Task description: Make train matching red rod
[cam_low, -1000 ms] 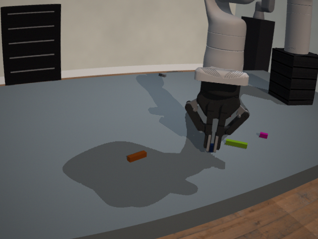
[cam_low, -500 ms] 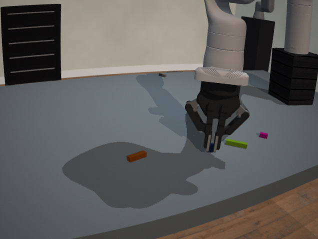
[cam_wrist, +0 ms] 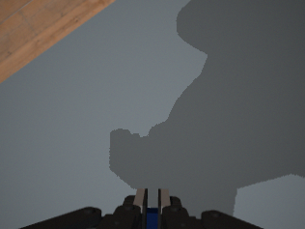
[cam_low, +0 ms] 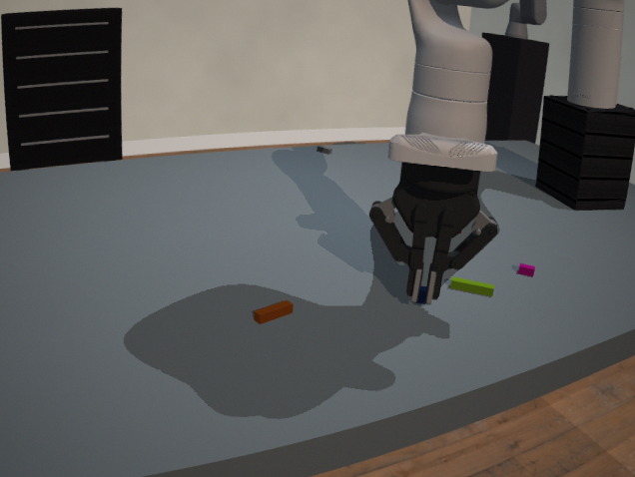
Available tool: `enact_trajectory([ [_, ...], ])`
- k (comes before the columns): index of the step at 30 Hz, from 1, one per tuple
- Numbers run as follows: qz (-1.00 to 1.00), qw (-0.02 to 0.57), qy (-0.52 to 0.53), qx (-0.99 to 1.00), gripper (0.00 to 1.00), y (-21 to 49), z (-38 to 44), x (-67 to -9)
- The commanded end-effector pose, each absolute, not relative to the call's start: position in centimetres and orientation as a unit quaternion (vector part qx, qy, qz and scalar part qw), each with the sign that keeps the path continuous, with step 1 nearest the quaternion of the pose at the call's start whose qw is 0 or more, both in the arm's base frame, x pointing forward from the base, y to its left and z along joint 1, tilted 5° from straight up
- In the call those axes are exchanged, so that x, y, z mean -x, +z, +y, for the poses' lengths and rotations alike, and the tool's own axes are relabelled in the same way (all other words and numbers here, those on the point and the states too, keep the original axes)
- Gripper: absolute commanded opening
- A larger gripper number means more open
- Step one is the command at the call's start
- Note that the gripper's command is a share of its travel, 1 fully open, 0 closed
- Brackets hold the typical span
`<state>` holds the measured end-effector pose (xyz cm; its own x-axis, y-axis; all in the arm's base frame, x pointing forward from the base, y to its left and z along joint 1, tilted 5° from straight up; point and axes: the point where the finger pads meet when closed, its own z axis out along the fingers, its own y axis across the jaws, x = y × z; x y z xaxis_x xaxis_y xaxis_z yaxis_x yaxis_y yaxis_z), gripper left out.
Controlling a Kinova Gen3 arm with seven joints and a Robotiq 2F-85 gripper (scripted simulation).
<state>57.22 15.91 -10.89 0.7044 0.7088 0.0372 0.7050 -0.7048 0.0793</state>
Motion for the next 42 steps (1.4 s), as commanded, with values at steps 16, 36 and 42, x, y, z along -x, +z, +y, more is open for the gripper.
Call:
enact_trajectory([
  [16, 0.383, 0.03, 0.034, -0.923, 0.05, -10.8, 15.9, -57.3],
  [36, 0.383, 0.03, 0.034, -0.923, 0.05, -11.7, 15.9, -57.4],
  [42, 0.383, 0.03, 0.034, -0.923, 0.05, -11.9, 15.9, -57.4],
])
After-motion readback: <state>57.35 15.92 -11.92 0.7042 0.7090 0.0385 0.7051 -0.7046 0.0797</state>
